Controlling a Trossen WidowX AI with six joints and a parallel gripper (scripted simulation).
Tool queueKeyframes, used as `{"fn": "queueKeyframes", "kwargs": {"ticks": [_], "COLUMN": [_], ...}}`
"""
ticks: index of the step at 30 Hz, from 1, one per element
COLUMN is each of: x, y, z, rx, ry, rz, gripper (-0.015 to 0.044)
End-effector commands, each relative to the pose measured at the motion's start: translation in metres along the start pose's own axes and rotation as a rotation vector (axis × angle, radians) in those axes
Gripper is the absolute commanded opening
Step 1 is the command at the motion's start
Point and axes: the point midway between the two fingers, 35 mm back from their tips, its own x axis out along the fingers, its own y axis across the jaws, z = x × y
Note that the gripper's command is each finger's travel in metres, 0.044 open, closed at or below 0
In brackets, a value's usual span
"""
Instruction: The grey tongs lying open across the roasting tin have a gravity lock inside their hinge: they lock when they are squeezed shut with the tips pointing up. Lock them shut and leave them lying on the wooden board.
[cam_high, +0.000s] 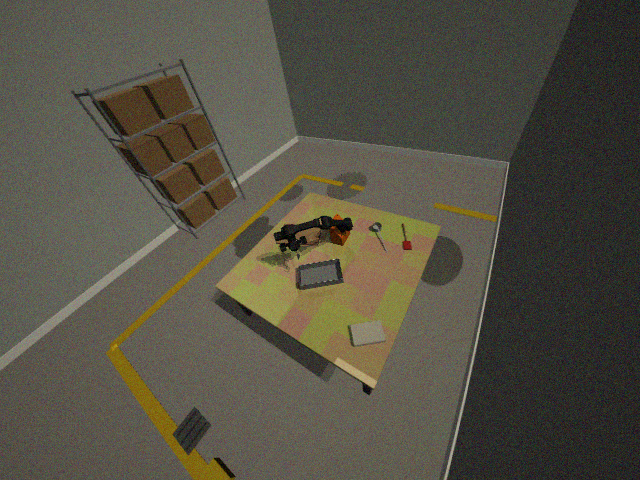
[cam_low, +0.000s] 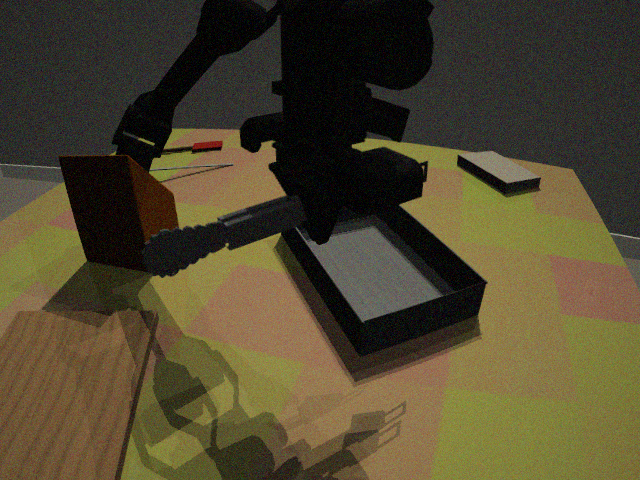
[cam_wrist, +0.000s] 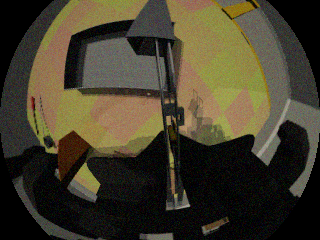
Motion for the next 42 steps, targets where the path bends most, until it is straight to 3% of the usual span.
{"fn": "queueKeyframes", "kwargs": {"ticks": [1,9,21,42], "x": [-0.002,0.003,0.000,-0.010], "y": [-0.006,-0.007,-0.005,0.054], "z": [-0.041,-0.105,-0.120,-0.280], "rx": [-0.089,-0.234,-0.266,-0.624], "ry": [0.005,-0.002,0.003,0.033], "rz": [-0.007,-0.001,-0.004,-0.006], "gripper": [-0.0150,-0.0150,-0.0150,-0.0150]}}
